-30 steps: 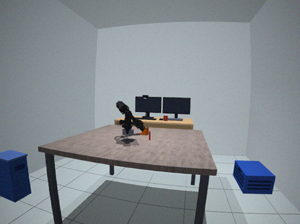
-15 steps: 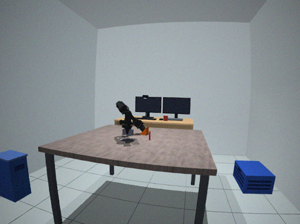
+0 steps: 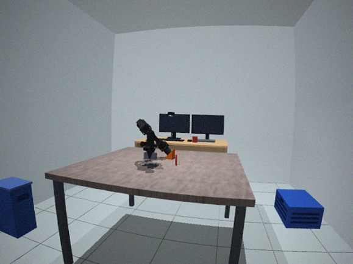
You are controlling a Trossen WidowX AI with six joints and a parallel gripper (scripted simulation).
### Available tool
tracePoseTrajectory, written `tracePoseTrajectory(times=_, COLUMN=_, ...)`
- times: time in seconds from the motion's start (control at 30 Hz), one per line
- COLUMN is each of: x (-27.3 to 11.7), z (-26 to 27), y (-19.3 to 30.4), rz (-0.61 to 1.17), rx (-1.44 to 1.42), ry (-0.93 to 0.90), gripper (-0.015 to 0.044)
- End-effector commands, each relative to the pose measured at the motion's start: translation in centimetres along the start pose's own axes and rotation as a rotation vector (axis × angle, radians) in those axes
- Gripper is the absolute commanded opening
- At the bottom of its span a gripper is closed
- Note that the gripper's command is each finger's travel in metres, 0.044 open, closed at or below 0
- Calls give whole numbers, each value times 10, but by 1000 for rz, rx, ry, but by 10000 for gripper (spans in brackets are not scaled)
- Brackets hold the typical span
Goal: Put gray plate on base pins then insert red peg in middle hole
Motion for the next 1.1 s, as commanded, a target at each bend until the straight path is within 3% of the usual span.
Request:
tracePoseTrajectory(times=0.0, x=6, z=0, y=-1, rz=-5, rx=-2, ry=0, gripper=0)
tracePoseTrajectory(times=1.07, x=35, z=1, y=-1, rz=-1, rx=3, ry=-2, gripper=0)
Point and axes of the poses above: the point midway between the two fingers, 35 mm back from their tips, its own x axis out along the fingers, its own z axis across the jaws, y = z × x, the point moved 5 cm from there along -x, back along the fingers, and after that the axes turned 5 degrees about -x, right-handed, at the moved point
